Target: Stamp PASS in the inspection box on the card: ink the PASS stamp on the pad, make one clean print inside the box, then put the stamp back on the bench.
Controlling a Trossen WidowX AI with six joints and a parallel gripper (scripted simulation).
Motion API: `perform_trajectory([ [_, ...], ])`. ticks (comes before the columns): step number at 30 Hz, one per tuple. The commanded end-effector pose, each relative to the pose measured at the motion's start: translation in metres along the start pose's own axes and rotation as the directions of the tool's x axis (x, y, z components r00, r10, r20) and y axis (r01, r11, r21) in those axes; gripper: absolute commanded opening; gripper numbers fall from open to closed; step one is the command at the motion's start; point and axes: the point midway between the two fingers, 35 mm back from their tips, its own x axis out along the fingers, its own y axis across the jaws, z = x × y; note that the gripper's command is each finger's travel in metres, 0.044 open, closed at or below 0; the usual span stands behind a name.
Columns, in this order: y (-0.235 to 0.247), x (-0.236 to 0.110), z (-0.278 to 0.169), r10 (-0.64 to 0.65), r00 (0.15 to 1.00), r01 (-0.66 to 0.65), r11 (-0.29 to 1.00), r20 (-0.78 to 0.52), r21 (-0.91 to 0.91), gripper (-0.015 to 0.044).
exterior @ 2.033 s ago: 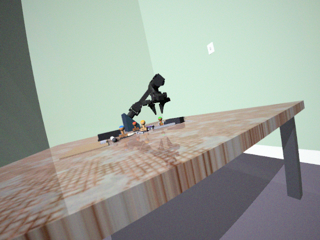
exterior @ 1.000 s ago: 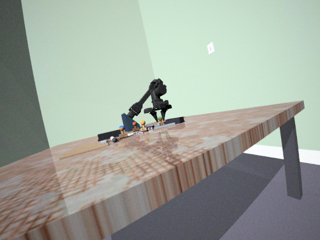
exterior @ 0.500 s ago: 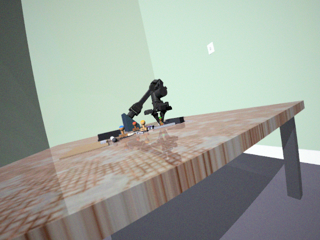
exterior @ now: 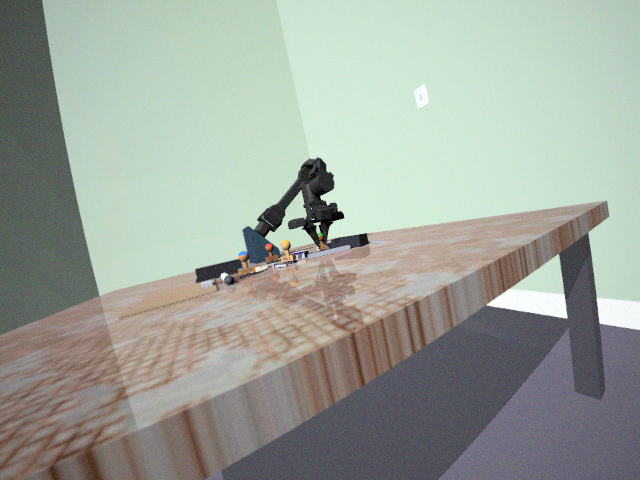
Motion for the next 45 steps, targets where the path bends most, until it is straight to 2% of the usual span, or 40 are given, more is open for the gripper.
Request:
perform_trajectory([
  [1,0.0,-0.002,0.0,-0.001,1.0,0.001,1.0,0.001,-0.005,0.0],
  [45,-0.001,-0.023,0.002,-0.008,1.0,0.008,1.0,0.001,-0.005,0.0],
])
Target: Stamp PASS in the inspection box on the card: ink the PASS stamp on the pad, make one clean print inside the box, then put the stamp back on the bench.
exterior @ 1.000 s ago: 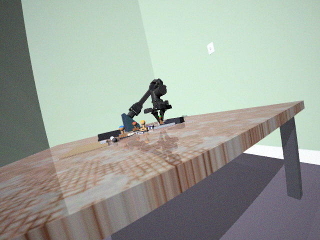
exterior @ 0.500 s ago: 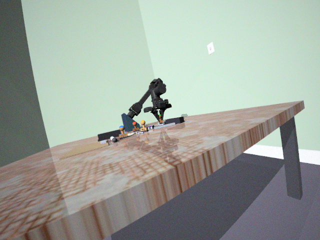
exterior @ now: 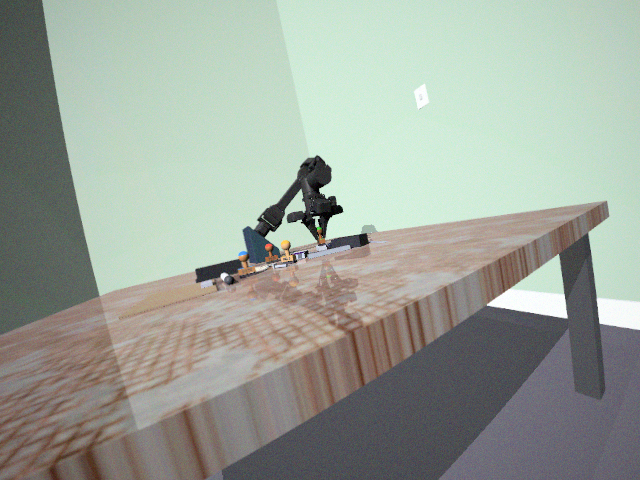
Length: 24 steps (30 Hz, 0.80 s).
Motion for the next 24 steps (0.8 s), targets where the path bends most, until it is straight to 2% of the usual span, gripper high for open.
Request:
perform_trajectory([
  [1,0.0,-0.003,0.0,-0.004,1.0,0.004,1.0,0.001,-0.006,0.0],
  [24,-0.001,-0.014,0.0,-0.006,1.0,0.006,1.0,0.001,-0.005,0.0],
])
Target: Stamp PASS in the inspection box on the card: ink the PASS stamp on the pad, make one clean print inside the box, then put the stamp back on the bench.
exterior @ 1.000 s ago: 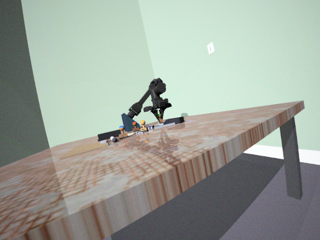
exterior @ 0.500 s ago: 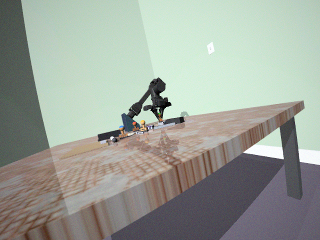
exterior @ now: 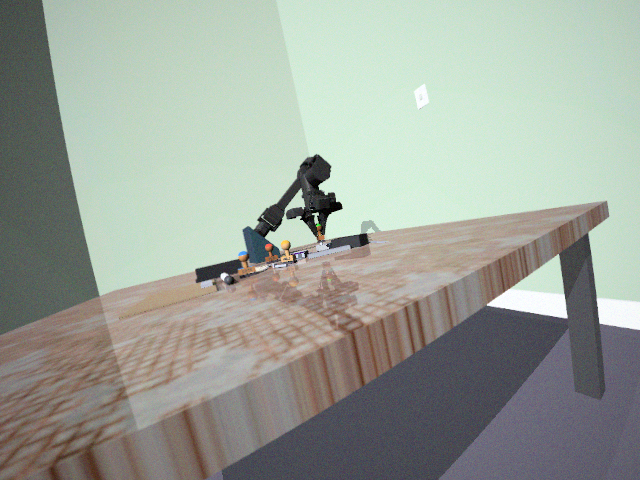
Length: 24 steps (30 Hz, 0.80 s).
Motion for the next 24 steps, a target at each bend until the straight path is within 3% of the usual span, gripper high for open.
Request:
perform_trajectory([
  [1,0.0,-0.003,0.0,-0.004,1.0,0.004,1.0,0.001,-0.006,0.0],
  [24,0.0,-0.014,0.0,-0.005,1.0,0.005,1.0,0.0,-0.005,0.0],
])
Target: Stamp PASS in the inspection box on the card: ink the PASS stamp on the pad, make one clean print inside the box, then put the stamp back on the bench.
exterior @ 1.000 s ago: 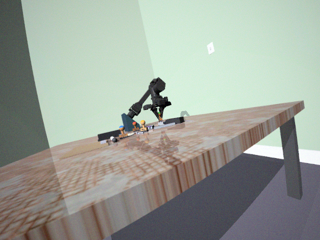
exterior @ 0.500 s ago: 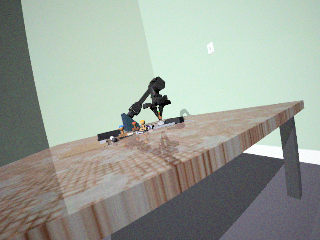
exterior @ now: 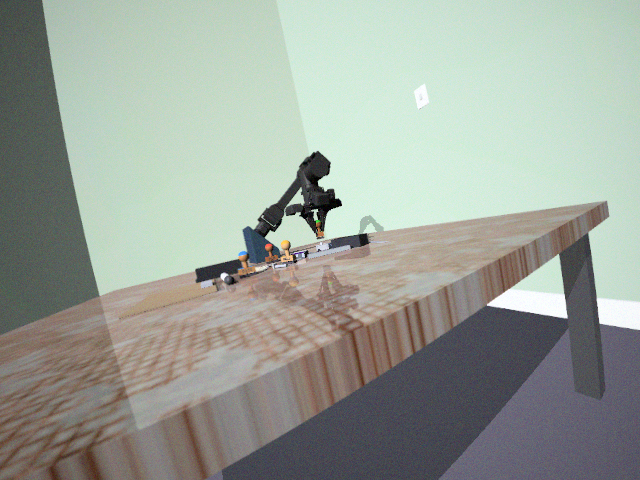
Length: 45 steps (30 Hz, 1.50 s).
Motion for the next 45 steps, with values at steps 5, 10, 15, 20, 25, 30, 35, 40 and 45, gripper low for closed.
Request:
perform_trajectory([
  [5,0.0,-0.005,0.0,-0.004,1.0,0.004,1.0,0.001,-0.006,0.0],
  [10,0.0,-0.007,0.0,-0.004,1.0,0.004,1.0,0.001,-0.005,0.0],
  [15,0.0,-0.01,0.0,-0.004,1.0,0.004,1.0,0.0,-0.005,0.0],
  [20,0.0,-0.012,-0.001,-0.004,1.0,0.004,1.0,0.0,-0.005,0.0],
  [25,0.0,-0.014,-0.001,-0.004,1.0,0.004,1.0,0.0,-0.005,0.0],
  [30,0.0,-0.017,-0.001,-0.004,1.0,0.004,1.0,0.0,-0.005,0.0],
  [35,0.0,-0.019,-0.001,-0.004,1.0,0.004,1.0,0.0,-0.005,0.0],
  [40,-0.005,-0.021,-0.003,-0.005,1.0,0.005,1.0,0.0,-0.005,0.0],
  [45,-0.039,-0.022,-0.015,-0.011,1.0,0.011,1.0,0.0,-0.004,0.0],
])
